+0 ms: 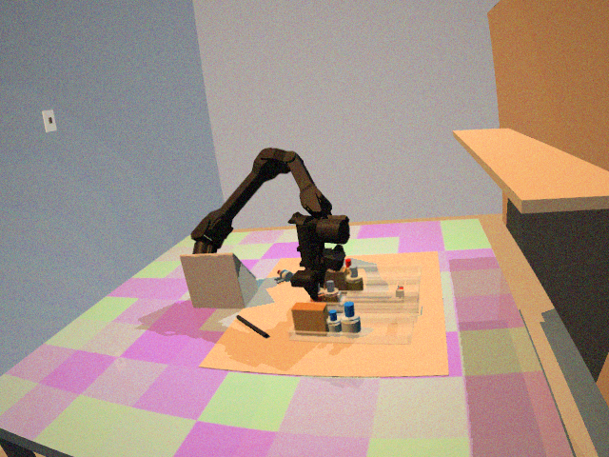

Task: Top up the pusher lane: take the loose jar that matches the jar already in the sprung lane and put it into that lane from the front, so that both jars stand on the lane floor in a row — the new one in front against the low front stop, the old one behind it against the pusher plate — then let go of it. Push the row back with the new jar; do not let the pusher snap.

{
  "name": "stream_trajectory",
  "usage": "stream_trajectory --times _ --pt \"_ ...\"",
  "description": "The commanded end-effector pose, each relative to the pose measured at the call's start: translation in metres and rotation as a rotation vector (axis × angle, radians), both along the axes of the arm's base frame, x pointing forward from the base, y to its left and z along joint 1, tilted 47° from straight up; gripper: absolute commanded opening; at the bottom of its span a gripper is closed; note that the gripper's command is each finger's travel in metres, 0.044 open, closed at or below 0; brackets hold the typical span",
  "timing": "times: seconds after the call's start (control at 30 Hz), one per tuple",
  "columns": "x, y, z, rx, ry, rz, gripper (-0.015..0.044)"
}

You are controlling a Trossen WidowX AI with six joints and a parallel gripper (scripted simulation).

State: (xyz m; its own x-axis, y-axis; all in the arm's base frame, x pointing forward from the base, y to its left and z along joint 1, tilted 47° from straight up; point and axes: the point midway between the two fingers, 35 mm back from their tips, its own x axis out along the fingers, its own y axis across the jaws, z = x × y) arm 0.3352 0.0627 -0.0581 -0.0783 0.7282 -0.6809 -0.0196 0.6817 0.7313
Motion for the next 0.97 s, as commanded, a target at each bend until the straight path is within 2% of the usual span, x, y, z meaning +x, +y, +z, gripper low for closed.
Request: stream_trajectory --times 0.0,0.6,0.93 --pt "0.000 0.000 0.000 0.001 -0.005 0.003 0.0281" --pt "0.001 -0.015 0.014 0.000 -0.005 0.003 0.0281" --pt "-0.025 -0.019 0.014 -0.001 -0.004 0.003 0.0281"
